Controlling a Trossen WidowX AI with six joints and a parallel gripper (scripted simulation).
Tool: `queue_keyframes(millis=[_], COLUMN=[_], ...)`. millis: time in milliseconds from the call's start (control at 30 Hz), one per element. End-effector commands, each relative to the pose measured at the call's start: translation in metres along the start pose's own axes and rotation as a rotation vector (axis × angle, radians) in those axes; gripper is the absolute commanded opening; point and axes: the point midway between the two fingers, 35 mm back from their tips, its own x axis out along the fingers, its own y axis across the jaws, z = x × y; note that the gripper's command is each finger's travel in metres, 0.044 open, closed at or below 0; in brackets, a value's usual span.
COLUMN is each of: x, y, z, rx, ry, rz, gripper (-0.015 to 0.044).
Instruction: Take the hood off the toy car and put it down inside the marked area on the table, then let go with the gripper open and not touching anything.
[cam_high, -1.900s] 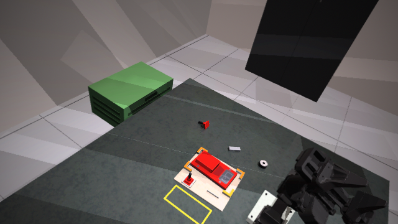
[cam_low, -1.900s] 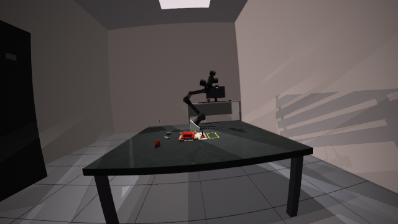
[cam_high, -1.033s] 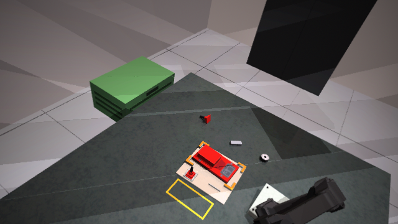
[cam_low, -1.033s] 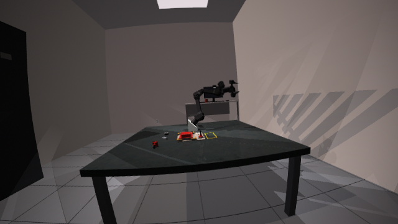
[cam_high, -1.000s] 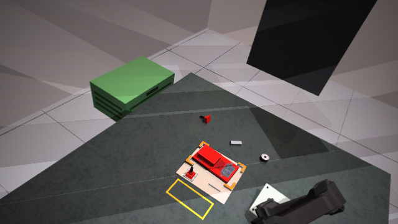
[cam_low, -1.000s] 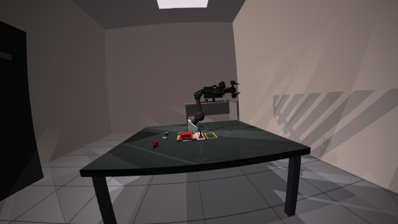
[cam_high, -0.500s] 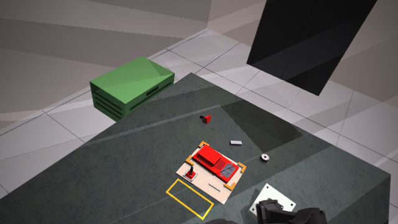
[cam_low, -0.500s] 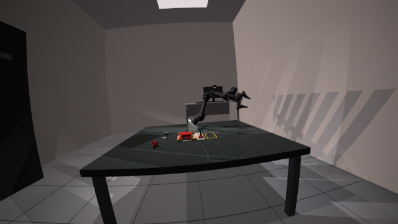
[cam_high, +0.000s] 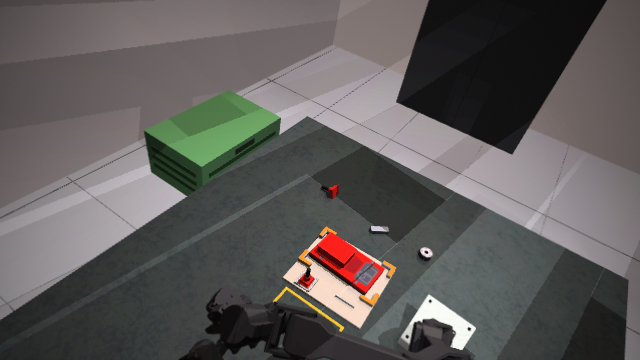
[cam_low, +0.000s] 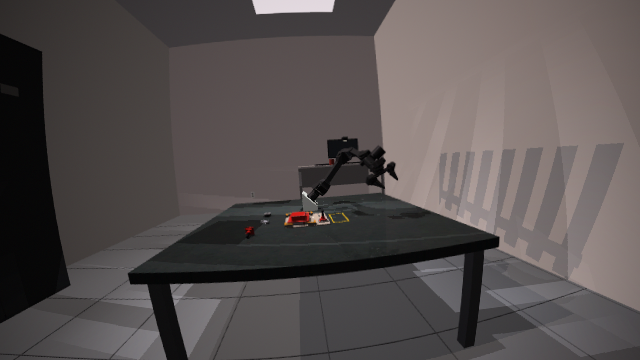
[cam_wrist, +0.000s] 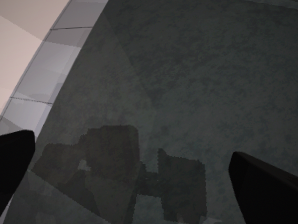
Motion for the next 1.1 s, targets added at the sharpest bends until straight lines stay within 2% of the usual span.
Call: queue_keyframes(millis=[0,267,567,767,933,1067], x=[0.009,-0.004,-0.061,-0.116,-0.171,-0.186], y=[-0.059,-0.187,-0.320,-0.392,-0.437,-0.446], z=[0.016,0.040,0.043,0.026,-0.001,-0.009], rx=[-0.048,-0.112,-0.086,-0.012,0.078,0.104], ry=[0.029,0.154,0.397,0.575,0.701,0.724], rz=[-0.153,-0.442,-0.634,-0.638,-0.539,-0.497], gripper=[0.0440,0.0440,0.0440,0.0440,0.0440,0.0440])
